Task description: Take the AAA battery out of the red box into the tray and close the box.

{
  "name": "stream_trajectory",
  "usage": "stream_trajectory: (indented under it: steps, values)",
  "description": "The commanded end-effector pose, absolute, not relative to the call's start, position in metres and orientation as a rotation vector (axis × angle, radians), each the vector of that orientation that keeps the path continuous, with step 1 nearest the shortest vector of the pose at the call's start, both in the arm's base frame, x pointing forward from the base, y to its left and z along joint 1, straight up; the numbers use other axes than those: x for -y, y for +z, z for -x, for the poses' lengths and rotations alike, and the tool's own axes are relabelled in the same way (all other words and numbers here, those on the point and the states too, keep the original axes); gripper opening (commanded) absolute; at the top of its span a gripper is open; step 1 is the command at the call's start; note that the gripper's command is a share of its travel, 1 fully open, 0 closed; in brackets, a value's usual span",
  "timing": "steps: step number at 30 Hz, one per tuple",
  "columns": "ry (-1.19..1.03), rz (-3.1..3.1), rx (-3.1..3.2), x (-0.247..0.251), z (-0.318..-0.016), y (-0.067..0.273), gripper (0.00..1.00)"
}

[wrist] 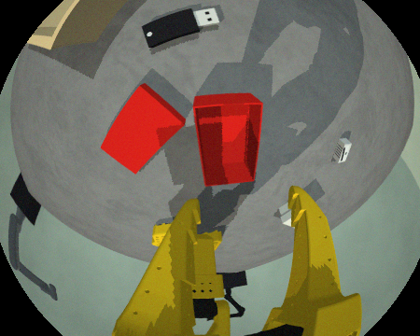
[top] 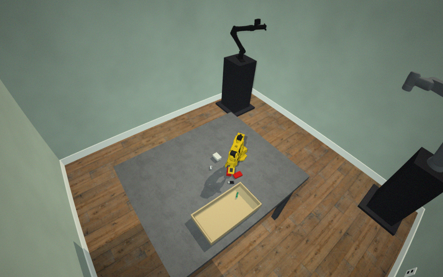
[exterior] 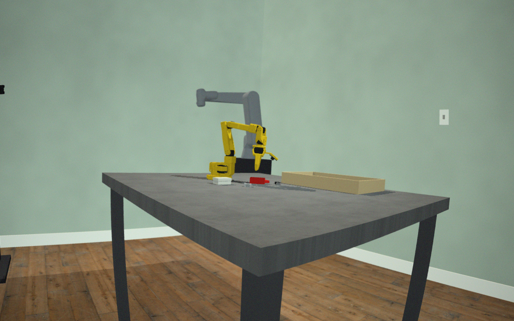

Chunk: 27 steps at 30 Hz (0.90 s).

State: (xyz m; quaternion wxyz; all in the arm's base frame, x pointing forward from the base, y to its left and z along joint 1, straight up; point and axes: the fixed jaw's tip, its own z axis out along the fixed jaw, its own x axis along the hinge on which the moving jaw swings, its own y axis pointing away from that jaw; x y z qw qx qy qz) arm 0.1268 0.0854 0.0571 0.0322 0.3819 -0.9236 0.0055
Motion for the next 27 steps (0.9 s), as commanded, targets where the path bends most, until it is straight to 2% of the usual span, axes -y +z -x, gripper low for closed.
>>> stream_trajectory:
  steps: [1,27]
  values:
    - [0.000,-1.202,2.903,-0.0884,-0.1333,0.0666,0.29]
    - [0.000,-1.202,2.903,-0.0912,-0.1380,0.0753,0.29]
